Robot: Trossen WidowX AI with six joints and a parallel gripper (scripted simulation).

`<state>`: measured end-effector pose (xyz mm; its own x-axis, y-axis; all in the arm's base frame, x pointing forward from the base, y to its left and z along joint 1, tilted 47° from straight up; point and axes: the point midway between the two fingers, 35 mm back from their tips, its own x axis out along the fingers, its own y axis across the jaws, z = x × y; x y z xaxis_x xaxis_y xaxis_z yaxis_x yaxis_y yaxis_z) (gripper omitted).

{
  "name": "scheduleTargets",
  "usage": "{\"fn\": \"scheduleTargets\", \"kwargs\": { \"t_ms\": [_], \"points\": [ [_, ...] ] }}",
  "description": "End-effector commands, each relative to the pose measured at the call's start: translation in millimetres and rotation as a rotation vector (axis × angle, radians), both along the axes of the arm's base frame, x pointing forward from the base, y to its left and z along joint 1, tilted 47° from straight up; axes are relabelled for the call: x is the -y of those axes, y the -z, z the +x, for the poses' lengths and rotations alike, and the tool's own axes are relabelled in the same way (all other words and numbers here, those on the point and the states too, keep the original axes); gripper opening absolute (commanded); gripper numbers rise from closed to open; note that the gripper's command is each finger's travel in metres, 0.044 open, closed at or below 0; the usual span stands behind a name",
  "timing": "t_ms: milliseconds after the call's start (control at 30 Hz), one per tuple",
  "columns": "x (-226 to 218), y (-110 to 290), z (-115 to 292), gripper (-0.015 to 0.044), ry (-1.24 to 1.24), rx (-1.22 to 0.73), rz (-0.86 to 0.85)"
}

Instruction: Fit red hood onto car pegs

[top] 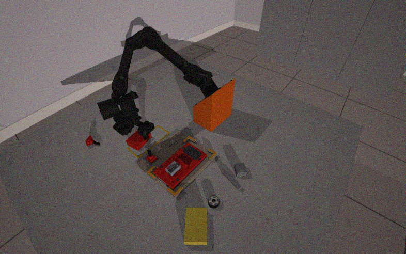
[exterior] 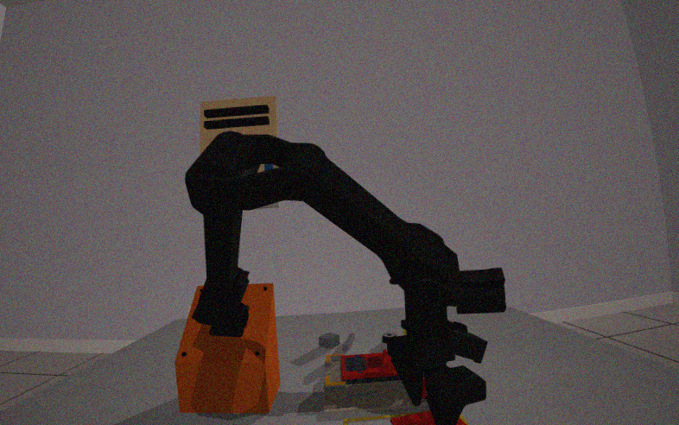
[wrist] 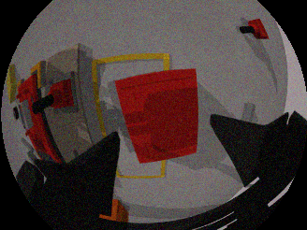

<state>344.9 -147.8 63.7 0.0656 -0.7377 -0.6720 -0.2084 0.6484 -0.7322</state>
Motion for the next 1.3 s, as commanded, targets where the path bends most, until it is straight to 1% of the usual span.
{"fn": "scheduleTargets", "kwargs": {
  "t_ms": [0, 1267],
  "points": [
    [1, 3, 0, 0.0440, -0.004, -0.001, 0.003],
    [14, 14, 1, 0.0440, -0.004, -0.001, 0.002]
  ]
}}
